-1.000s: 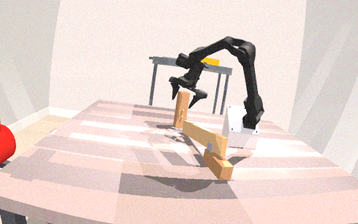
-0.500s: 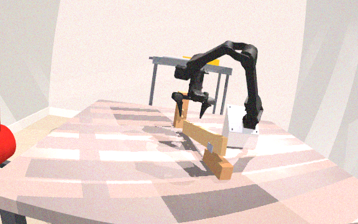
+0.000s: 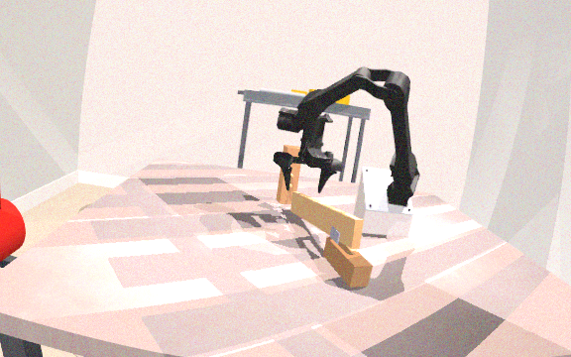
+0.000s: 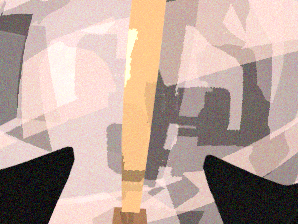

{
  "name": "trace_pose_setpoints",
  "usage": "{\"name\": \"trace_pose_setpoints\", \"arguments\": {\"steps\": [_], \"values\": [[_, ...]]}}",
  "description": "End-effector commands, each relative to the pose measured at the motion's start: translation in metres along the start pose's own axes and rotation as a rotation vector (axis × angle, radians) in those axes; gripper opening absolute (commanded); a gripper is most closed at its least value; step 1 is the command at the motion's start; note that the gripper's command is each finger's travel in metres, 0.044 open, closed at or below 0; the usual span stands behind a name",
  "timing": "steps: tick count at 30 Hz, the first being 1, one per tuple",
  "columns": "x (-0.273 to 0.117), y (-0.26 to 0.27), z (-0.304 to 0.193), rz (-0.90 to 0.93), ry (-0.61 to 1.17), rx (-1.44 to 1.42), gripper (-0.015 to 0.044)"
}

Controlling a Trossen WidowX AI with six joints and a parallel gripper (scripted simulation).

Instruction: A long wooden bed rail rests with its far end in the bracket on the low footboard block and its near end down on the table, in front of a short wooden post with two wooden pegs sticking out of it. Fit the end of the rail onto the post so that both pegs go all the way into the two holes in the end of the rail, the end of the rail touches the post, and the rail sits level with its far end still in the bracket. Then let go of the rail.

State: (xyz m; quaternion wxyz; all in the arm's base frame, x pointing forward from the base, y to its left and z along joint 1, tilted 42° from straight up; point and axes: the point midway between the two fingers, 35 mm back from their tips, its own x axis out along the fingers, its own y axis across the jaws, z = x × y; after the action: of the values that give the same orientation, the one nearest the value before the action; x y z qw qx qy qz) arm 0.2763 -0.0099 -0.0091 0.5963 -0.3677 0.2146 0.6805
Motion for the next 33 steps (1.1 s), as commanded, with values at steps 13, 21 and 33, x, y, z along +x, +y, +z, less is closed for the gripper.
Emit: {"name": "trace_pose_setpoints", "arguments": {"steps": [13,21,33], "values": [[0.029,0.002,0.001,0.007,-0.009,0.006,0.044],[0.042,0.002,0.002,0.007,-0.01,0.006,0.044],[0.059,0.004,0.004,0.007,-0.013,0.006,0.044]]}}
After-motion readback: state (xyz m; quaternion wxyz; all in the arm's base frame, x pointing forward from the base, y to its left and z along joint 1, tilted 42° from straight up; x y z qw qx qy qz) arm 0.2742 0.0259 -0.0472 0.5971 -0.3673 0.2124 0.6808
